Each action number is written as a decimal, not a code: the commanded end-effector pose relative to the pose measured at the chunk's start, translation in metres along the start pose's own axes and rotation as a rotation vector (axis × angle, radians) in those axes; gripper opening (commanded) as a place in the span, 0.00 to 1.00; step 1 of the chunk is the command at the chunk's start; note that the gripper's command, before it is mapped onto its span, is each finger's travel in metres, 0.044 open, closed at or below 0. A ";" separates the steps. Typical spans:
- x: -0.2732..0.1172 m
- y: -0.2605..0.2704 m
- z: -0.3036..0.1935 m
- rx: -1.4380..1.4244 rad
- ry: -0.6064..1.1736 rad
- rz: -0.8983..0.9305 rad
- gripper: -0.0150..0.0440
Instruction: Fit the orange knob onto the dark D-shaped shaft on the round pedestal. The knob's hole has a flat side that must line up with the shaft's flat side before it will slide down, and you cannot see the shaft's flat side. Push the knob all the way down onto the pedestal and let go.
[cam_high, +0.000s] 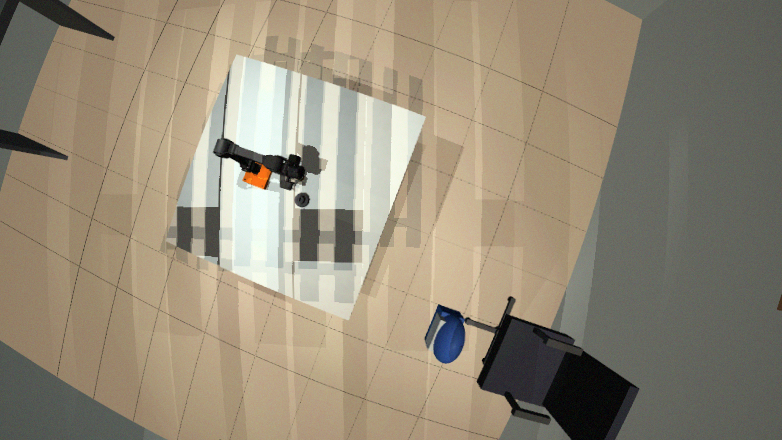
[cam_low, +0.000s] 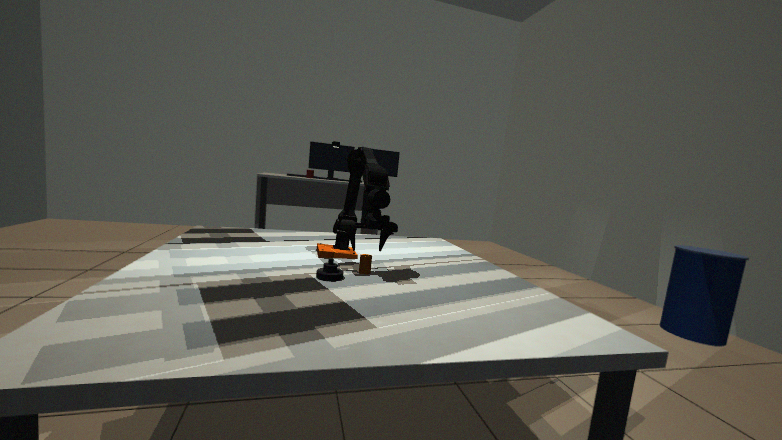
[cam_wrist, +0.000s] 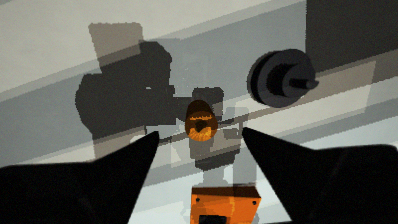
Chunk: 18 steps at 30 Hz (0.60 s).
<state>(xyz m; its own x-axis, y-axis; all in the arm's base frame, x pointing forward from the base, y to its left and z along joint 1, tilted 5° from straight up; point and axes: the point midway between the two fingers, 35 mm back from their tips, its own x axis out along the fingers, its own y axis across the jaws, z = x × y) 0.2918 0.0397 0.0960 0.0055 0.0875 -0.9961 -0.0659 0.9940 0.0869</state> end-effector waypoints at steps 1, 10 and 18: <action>0.007 -0.001 0.000 0.003 0.003 -0.006 1.00; 0.022 -0.001 0.001 0.003 0.003 -0.006 1.00; 0.035 -0.001 0.001 0.003 0.003 -0.006 1.00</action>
<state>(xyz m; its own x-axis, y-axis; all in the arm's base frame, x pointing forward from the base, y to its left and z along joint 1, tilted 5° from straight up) 0.2940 0.0422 0.0684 0.0080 0.0878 -0.9961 -0.0661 0.9940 0.0871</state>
